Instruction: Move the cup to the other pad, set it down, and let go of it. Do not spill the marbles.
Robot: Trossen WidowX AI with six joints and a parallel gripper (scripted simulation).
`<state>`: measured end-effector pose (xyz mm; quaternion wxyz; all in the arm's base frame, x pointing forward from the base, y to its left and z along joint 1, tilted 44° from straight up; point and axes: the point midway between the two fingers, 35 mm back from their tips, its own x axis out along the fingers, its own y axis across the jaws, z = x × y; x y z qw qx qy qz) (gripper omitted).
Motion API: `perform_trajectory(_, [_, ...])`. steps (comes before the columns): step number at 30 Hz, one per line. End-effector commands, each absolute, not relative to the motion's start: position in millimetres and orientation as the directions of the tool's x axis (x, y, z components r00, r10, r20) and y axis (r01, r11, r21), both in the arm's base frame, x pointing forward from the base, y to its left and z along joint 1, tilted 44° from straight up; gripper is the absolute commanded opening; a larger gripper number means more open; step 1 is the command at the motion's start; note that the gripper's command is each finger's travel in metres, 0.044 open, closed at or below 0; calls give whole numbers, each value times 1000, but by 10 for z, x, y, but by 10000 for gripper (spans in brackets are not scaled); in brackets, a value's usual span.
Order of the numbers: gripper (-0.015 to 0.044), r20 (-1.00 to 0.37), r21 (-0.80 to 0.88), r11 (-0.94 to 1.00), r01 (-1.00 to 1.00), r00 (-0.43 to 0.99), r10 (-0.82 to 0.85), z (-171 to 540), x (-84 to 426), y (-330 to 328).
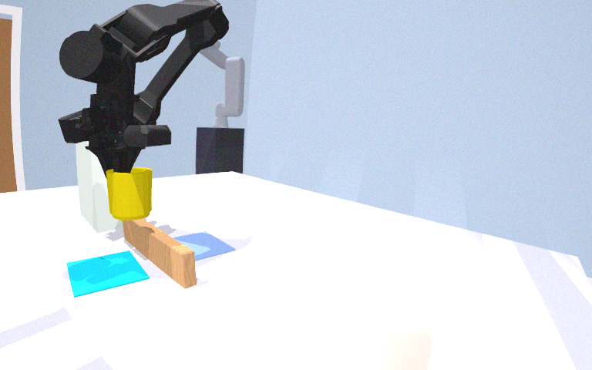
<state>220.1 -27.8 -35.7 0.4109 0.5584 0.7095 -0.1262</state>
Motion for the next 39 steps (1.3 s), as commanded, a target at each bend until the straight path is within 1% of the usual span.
perform_trajectory(1, [0,-732,288,350,892,-31,681,-405,2242,-372])
perform_trajectory(23, [0,-733,288,351,891,-30,679,-670,2296,-714])
perform_trajectory(39, [0,-733,288,350,891,-30,679,-834,2297,-566])
